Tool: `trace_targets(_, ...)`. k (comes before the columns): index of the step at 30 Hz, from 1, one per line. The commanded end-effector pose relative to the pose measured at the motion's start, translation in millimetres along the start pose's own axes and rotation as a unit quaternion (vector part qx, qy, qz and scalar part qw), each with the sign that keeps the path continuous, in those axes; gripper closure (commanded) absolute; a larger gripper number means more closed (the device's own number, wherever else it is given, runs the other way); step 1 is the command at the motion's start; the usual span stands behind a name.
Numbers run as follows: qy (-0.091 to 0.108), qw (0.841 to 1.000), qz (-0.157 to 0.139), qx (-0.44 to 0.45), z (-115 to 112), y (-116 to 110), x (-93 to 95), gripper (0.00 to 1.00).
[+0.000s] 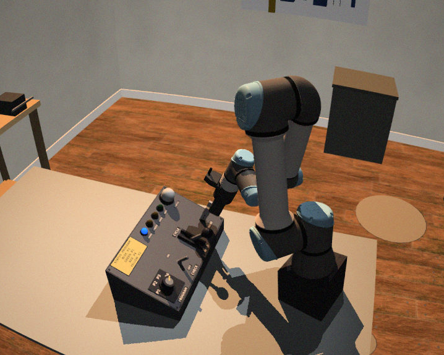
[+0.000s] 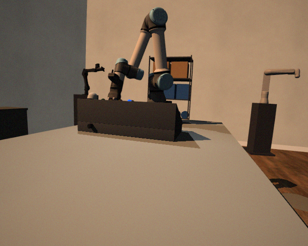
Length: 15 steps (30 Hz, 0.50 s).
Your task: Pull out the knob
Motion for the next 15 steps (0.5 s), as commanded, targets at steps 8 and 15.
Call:
trace_targets(8,0.0,1.0,0.0,0.0,0.2,0.4,-2.5,1.0)
trace_targets(15,0.0,1.0,0.0,0.0,0.2,0.4,-3.1,1.0)
Point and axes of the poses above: the point where the finger pads meet when closed, its own x axis out along the fingers, its own z axis across the jaws, y = z × x, the point moved 2 cm from there along -x, back along the fingers, and after that the axes turned 4 degrees about x, right-handed, at the moved point
